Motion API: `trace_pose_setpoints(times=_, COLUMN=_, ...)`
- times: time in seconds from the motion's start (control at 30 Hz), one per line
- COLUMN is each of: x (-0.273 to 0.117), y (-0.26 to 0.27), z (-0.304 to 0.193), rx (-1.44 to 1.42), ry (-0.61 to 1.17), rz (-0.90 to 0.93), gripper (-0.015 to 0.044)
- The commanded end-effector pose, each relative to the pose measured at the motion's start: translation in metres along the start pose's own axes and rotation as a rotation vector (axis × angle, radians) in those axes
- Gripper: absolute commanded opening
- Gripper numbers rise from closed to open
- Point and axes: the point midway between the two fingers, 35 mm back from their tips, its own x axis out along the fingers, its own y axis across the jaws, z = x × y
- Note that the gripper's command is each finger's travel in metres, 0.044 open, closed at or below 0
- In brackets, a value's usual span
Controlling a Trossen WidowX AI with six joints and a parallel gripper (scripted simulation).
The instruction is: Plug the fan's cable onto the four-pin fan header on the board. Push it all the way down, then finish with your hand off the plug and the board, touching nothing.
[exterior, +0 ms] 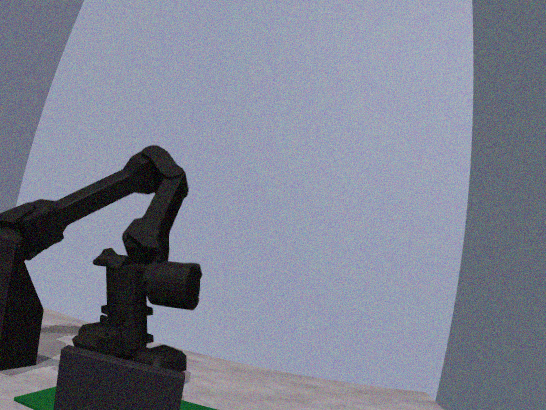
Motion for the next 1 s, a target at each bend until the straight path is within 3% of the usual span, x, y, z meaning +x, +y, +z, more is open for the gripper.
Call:
trace_pose_setpoints(times=0.0, x=-0.004, y=0.001, z=-0.001, rx=-0.002, ry=-0.002, rz=0.002, gripper=0.0000)
trace_pose_setpoints(times=0.97, x=-0.086, y=0.003, z=-0.019, rx=0.004, ry=-0.007, rz=0.001, gripper=0.0000)
